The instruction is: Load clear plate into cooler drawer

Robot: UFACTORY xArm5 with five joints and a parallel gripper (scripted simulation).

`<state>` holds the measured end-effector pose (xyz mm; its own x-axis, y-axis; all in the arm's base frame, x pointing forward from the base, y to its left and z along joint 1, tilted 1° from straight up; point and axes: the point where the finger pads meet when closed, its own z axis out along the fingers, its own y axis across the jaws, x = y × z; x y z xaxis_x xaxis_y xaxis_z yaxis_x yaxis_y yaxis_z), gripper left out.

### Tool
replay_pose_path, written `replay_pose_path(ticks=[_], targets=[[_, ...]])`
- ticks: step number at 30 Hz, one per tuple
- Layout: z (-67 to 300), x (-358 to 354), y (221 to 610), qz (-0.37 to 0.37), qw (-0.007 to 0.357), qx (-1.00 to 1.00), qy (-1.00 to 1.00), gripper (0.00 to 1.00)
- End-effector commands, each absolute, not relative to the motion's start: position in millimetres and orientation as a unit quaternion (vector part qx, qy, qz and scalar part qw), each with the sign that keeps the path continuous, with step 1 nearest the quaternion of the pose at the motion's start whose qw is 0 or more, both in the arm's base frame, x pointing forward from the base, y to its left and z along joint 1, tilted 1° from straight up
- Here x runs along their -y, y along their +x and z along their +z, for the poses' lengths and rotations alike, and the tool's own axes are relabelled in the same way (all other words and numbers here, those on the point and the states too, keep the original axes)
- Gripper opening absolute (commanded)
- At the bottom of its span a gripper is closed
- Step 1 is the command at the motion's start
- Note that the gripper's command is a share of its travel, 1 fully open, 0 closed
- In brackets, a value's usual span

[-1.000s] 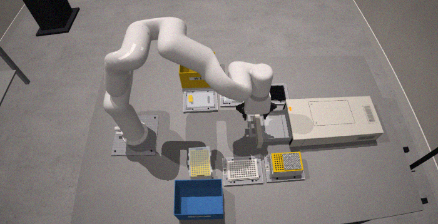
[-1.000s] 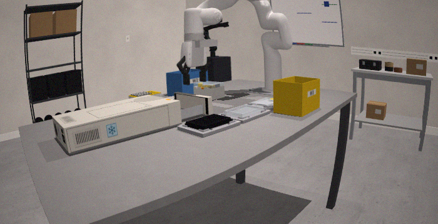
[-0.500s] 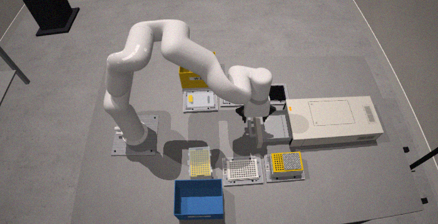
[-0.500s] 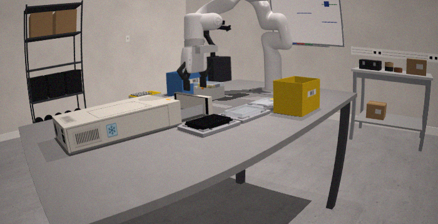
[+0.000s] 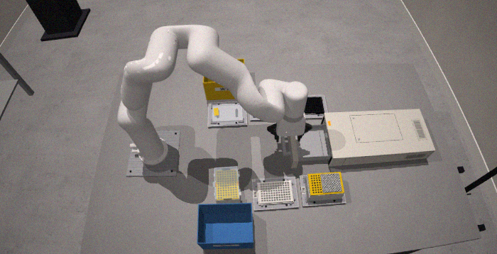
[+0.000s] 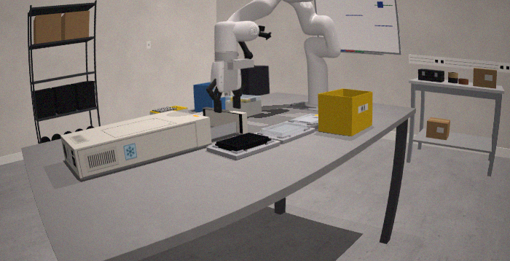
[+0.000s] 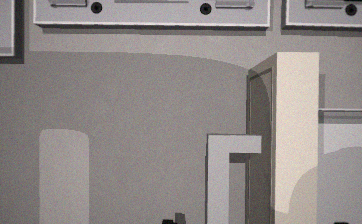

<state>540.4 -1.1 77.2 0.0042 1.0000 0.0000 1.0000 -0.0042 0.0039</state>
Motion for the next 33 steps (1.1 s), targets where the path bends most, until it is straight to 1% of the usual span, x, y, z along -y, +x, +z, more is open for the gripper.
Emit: replay_pose_path(ticks=[1,15,33], targets=[[71.3,1.0,542.0,0.009,-0.003,-0.706,0.709,0.88],[68.0,0.9,542.0,0.009,-0.003,-0.706,0.709,0.88],[67.8,0.9,525.5,0.009,-0.003,-0.706,0.709,0.88]])
